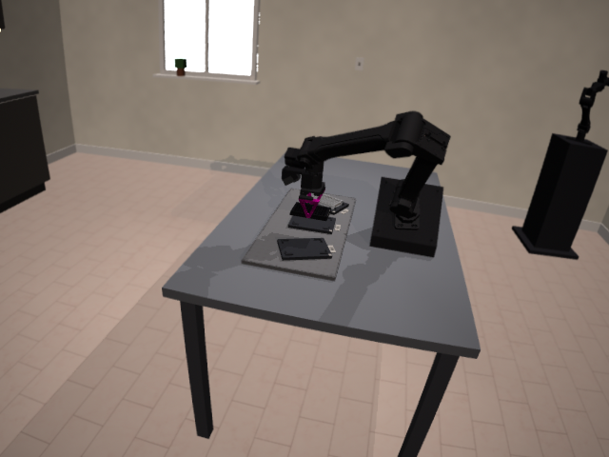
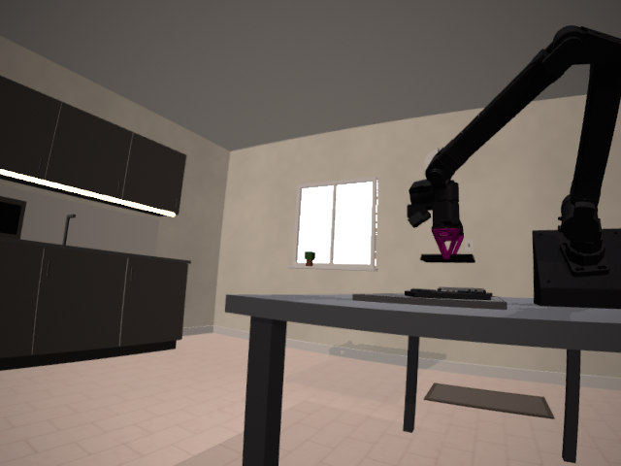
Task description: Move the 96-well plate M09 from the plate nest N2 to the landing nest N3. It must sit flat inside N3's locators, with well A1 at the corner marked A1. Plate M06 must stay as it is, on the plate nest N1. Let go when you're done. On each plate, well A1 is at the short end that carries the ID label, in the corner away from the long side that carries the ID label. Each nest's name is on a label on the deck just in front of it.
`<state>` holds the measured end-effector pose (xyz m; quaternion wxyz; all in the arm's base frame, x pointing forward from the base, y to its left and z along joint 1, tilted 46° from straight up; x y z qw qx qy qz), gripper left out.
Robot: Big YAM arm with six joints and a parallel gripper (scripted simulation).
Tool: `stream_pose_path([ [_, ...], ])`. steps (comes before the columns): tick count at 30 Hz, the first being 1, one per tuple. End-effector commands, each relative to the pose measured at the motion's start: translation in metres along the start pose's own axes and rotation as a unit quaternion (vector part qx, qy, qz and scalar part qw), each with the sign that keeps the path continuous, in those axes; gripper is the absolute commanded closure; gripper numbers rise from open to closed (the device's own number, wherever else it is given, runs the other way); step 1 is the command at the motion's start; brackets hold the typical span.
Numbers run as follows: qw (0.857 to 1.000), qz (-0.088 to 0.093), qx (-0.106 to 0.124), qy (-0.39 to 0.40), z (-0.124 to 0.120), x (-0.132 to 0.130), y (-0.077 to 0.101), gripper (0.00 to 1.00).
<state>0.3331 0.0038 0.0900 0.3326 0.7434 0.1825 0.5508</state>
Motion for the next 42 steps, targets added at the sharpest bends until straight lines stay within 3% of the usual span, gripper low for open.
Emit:
stream_pose_path([
  [1,1.0,0.001,-0.018,0.02,0.01,-0.009,0.008,1.0],
  [9,0.999,-0.001,-0.03,0.032,0.031,-0.029,0.016,1.0],
  [31,0.999,-0.004,-0.031,0.031,0.051,-0.097,0.017,1.0],
  [35,0.998,-0.006,-0.035,0.047,0.053,-0.087,0.02,1.0],
  [42,1.0,-0.002,-0.018,0.025,0.041,-0.092,0.011,1.0],
])
Point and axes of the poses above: the point where the finger pads meet when closed, its own y axis back along the fingers, its own x axis across the jaws, z = x × y, the point moved 3 cm from there along y, back along the fingers, and after that the axes turned 14 degrees about -y, right-handed, at the moved point
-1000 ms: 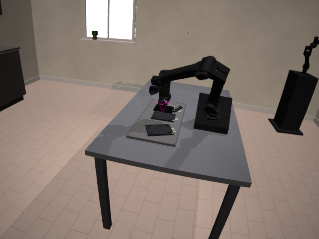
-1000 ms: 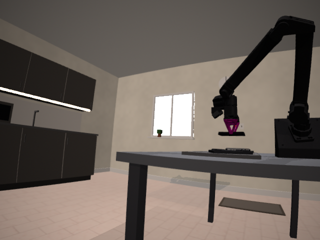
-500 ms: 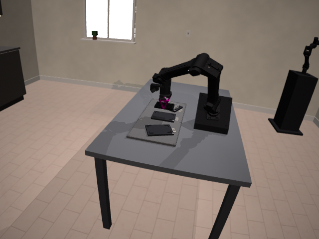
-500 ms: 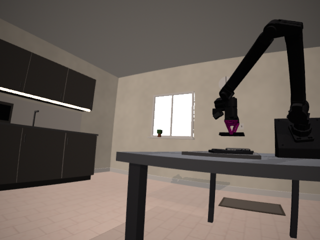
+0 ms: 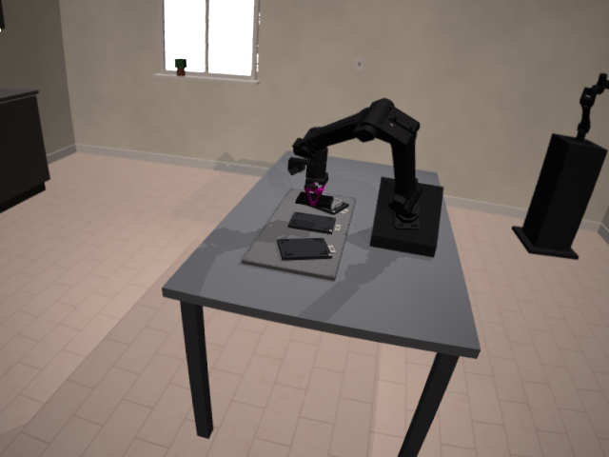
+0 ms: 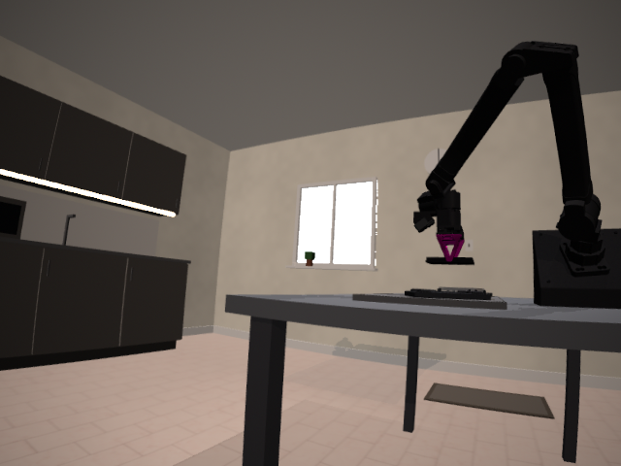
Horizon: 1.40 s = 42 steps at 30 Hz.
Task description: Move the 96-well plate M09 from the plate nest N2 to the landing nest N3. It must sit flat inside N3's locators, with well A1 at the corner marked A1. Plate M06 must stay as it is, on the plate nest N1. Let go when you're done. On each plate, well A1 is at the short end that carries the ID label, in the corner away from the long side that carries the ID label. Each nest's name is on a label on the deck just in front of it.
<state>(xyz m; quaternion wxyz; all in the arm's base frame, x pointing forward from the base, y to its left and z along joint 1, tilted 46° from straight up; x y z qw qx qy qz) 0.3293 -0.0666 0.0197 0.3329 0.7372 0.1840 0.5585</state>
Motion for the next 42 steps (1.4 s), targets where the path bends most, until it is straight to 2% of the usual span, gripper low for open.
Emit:
stream_pose_path([
  [1,1.0,-0.002,-0.015,0.016,0.012,0.003,0.009,1.0],
  [30,1.0,-0.002,-0.015,0.016,0.012,0.003,0.009,1.0],
  [33,1.0,0.0,-0.001,0.011,0.004,0.002,-0.009,1.0],
  [42,1.0,0.0,-0.002,0.009,0.003,0.002,-0.02,1.0],
])
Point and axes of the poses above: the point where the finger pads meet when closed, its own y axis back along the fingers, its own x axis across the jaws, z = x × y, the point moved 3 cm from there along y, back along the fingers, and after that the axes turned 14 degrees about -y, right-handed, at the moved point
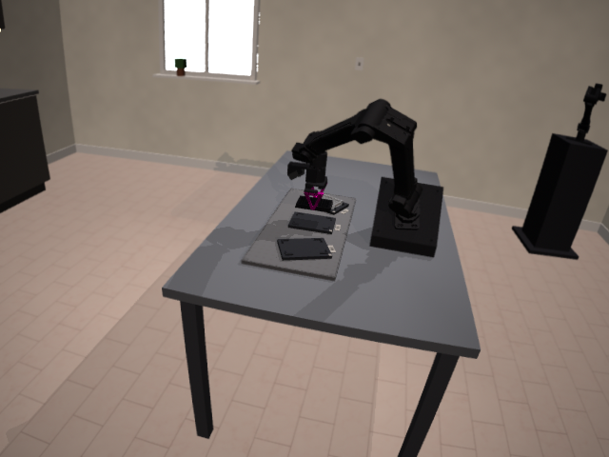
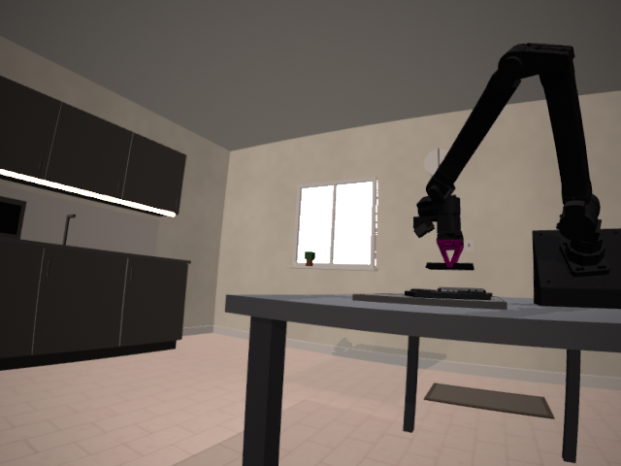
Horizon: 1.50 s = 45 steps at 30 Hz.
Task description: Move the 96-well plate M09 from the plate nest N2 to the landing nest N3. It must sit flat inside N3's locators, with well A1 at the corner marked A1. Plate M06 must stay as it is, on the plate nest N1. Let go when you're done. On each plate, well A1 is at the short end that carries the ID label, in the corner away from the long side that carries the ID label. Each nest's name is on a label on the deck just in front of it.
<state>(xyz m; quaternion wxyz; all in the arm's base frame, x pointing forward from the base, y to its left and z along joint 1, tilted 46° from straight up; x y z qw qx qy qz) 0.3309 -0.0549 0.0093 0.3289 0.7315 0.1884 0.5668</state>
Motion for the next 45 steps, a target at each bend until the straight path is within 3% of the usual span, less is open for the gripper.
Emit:
stream_pose_path([
  [1,1.0,-0.002,-0.006,0.0,0.004,0.003,-0.004,1.0],
  [15,1.0,0.0,-0.002,-0.003,0.002,0.001,-0.03,1.0],
  [18,1.0,-0.002,-0.012,0.006,0.005,0.007,-0.025,1.0],
  [21,1.0,0.0,-0.002,-0.003,0.002,0.001,-0.037,1.0],
  [32,1.0,0.0,-0.002,-0.004,0.002,0.001,-0.055,1.0],
  [37,1.0,-0.001,-0.015,0.003,0.011,0.002,-0.046,1.0],
  [45,1.0,-0.001,-0.015,0.003,0.011,0.002,-0.046,1.0],
])
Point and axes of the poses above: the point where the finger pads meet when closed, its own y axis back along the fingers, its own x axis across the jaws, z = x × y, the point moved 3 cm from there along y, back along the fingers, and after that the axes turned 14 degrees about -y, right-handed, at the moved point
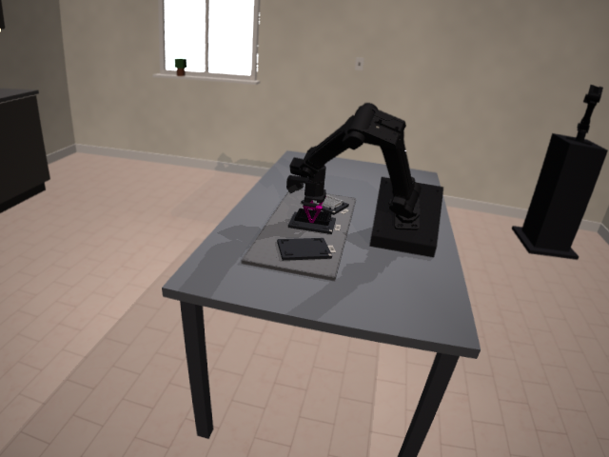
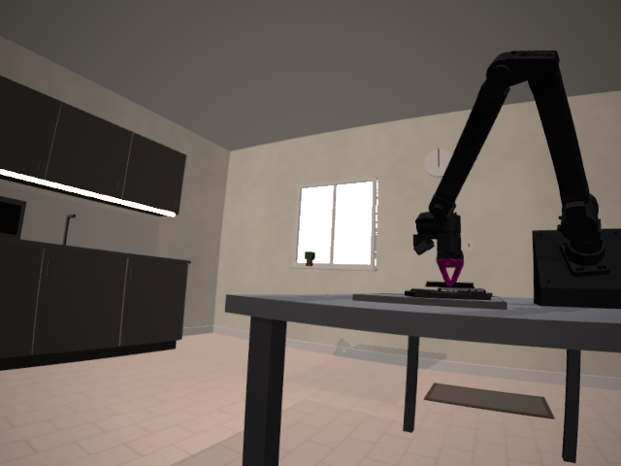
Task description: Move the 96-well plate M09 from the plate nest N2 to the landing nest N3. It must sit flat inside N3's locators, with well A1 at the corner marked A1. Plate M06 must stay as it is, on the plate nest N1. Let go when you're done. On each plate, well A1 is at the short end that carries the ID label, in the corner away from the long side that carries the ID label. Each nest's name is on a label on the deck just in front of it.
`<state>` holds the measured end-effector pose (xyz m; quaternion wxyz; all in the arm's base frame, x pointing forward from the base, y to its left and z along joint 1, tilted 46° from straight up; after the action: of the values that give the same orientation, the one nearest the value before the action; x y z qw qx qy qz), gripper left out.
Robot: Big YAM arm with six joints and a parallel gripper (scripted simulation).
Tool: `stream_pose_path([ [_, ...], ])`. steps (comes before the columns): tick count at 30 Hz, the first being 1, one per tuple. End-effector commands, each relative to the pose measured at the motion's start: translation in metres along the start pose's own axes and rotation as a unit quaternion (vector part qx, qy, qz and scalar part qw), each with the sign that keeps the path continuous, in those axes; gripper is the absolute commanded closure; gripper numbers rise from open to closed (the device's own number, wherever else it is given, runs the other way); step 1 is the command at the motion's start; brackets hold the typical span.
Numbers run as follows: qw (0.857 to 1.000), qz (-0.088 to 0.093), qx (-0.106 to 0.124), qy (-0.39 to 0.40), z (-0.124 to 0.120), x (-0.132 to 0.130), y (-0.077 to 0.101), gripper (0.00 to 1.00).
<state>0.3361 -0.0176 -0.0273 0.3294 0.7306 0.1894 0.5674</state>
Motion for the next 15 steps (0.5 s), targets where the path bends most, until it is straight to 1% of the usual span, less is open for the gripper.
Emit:
stream_pose_path([
  [1,1.0,0.0,-0.015,0.002,0.0112,0.0023,0.0065,1.0],
  [7,1.0,0.0,-0.015,0.002,0.0113,0.0023,0.0065,1.0],
  [8,1.0,0.0,-0.014,0.003,0.0108,0.0045,0.0027,1.0],
  [15,1.0,0.0,-0.006,0.0,0.0059,0.003,-0.0032,1.0],
])
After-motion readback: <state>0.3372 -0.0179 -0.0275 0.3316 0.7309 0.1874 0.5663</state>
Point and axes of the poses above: the point where the finger pads meet when closed, its own y axis back along the fingers, its own x axis across the jaws, z = x × y, the point moved 3 cm from there along y, back along the fingers, and after that the axes turned 14 degrees about -y, right-handed, at the moved point
